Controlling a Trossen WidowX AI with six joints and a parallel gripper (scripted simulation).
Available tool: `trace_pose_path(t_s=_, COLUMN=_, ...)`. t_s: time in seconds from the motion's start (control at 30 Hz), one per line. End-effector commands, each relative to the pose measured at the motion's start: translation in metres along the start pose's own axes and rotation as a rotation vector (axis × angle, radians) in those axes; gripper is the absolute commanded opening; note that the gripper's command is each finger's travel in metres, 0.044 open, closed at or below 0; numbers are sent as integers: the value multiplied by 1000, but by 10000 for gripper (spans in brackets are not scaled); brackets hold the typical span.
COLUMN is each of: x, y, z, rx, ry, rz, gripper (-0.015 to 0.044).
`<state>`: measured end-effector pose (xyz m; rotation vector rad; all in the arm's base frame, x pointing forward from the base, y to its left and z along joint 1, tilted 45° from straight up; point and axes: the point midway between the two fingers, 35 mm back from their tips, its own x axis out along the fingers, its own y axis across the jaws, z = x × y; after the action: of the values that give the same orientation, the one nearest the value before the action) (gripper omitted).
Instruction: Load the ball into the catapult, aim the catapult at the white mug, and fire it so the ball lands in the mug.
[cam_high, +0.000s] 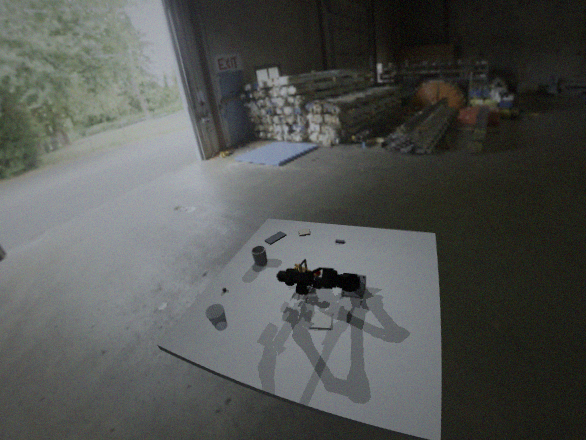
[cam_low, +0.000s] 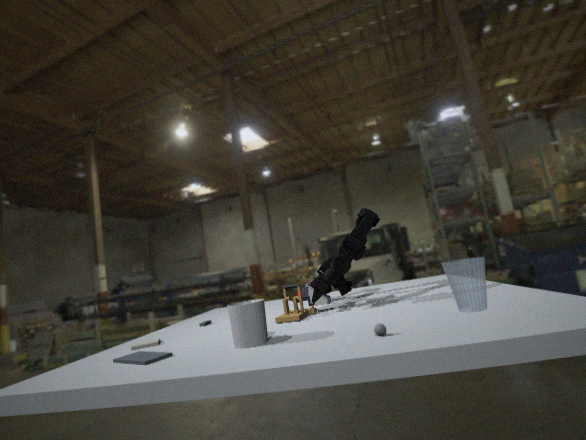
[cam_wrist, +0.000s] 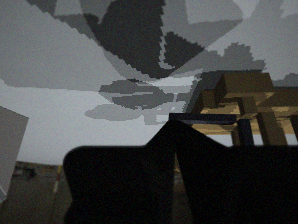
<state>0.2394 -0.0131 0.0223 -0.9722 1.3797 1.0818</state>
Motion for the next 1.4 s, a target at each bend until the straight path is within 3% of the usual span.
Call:
trace_pose_path(t_s=0.0, x=10, y=3, z=10, rx=1, ry=-3, rz=8, gripper=0)
trace_pose_path(t_s=0.2, x=14, y=3, z=17, rx=1, ry=-3, rz=8, gripper=0)
trace_pose_path(t_s=0.47, x=-104, y=0, z=-25, rx=-3, ry=1, rz=-2, gripper=0)
trace_pose_path(t_s=0.57, x=-115, y=3, z=-29, rx=-3, ry=1, rz=-2, gripper=0)
trace_pose_path(t_s=0.6, x=-99, y=-4, z=-22, rx=7, ry=-4, rz=-11, gripper=26)
trace_pose_path(t_s=1.13, x=-111, y=-90, z=-35, rx=433, ry=-190, rz=-116, gripper=440)
trace_pose_path(t_s=1.37, x=-115, y=-133, z=-49, rx=604, ry=-297, rz=-164, gripper=440)
